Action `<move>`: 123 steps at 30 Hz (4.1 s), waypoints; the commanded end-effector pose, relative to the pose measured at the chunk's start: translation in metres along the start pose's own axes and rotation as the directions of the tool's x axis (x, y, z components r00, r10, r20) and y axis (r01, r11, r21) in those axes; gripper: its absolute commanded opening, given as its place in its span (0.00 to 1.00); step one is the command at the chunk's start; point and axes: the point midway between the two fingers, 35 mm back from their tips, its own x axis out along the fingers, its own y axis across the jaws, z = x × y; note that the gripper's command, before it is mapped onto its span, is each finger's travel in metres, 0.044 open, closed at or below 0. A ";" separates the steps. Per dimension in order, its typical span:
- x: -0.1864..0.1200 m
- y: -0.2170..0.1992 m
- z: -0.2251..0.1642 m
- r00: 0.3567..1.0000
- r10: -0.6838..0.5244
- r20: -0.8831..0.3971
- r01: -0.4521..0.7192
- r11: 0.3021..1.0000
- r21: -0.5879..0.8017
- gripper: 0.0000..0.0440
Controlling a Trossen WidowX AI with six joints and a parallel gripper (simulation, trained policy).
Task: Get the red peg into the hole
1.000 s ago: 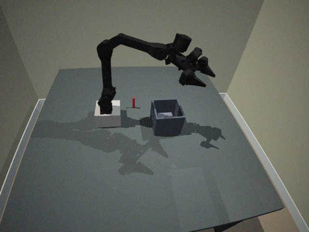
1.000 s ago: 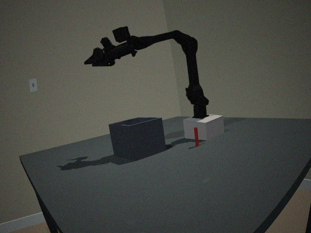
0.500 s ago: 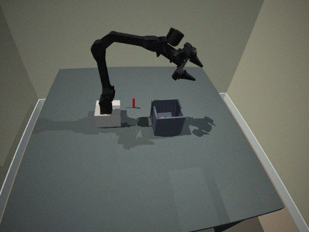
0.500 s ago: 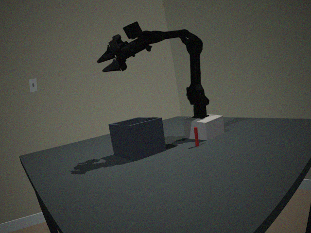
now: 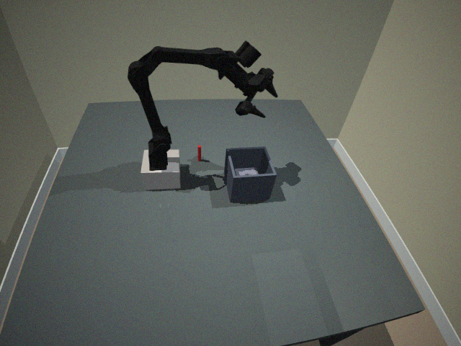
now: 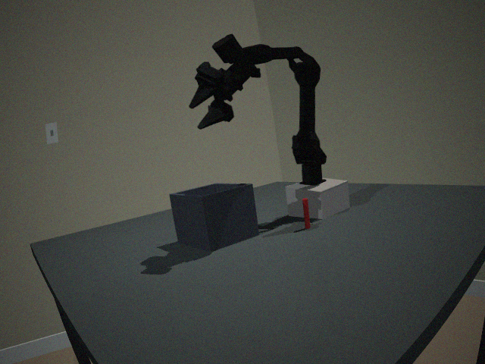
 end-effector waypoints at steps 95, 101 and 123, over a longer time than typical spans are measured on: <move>0.002 -0.220 -0.302 0.544 -0.664 -0.513 0.770 0.638 -0.010 0.06; 0.005 -0.210 -0.301 0.567 -0.634 -0.526 0.750 0.662 0.010 0.00; -0.003 -0.132 -0.262 0.692 -0.451 -0.564 0.619 0.772 0.143 0.00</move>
